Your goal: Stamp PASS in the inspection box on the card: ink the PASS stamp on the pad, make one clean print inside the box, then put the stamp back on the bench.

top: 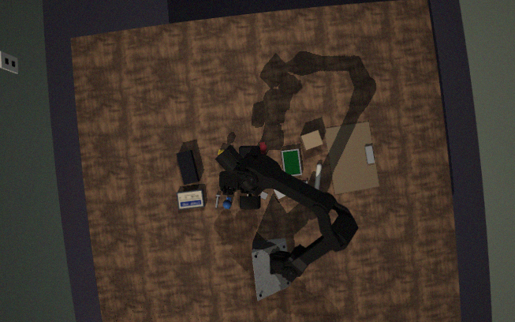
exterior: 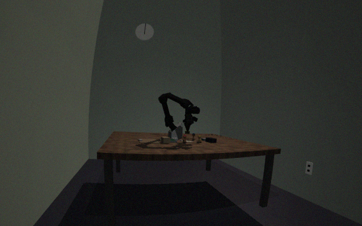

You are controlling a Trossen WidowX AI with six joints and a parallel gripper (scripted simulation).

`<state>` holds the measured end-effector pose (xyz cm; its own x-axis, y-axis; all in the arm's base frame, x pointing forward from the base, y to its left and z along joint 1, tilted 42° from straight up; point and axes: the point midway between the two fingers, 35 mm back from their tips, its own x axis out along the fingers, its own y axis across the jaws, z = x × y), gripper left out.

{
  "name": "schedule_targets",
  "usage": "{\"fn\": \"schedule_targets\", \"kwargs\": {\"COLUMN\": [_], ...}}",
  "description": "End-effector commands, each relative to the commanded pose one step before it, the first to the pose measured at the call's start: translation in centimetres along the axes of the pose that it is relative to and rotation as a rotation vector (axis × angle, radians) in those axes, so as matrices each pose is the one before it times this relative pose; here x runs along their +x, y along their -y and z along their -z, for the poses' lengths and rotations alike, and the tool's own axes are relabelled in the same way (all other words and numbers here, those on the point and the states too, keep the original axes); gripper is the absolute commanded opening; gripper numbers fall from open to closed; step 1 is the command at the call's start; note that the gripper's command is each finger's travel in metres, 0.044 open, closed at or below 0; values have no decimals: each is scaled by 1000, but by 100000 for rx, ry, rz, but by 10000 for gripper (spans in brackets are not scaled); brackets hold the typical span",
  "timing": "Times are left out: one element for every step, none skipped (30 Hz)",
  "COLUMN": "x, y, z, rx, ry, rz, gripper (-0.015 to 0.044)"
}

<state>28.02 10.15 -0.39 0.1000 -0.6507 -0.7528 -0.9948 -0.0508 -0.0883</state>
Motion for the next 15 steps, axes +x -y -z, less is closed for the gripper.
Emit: {"fn": "schedule_targets", "kwargs": {"x": [314, 67, 67, 67, 67, 67, 67, 67, 67, 66, 66, 66, 66, 67, 67], "y": [-109, 6, 6, 6, 5, 5, 5, 5, 5, 5, 5, 5, 4, 4, 4], "z": [-110, -3, -3, -3, -3, -3, -3, -3, -3, -3, -2, -2, -2, -2, -2], "rx": [-1280, 2, 2, 2, 2, 2, 2, 2, 2, 2, 2, 2, 2, 2, 2], "ry": [101, 4, 4, 3, 3, 3, 3, 3, 3, 3, 2, 2, 2, 2, 2], "rz": [-369, 1, 1, 1, 1, 1, 1, 1, 1, 1, 1, 1, 1, 1, 1], "gripper": [0, 0, 0, 0, 0, 0, 0, 0, 0, 0, 0, 0, 0, 0, 0]}}
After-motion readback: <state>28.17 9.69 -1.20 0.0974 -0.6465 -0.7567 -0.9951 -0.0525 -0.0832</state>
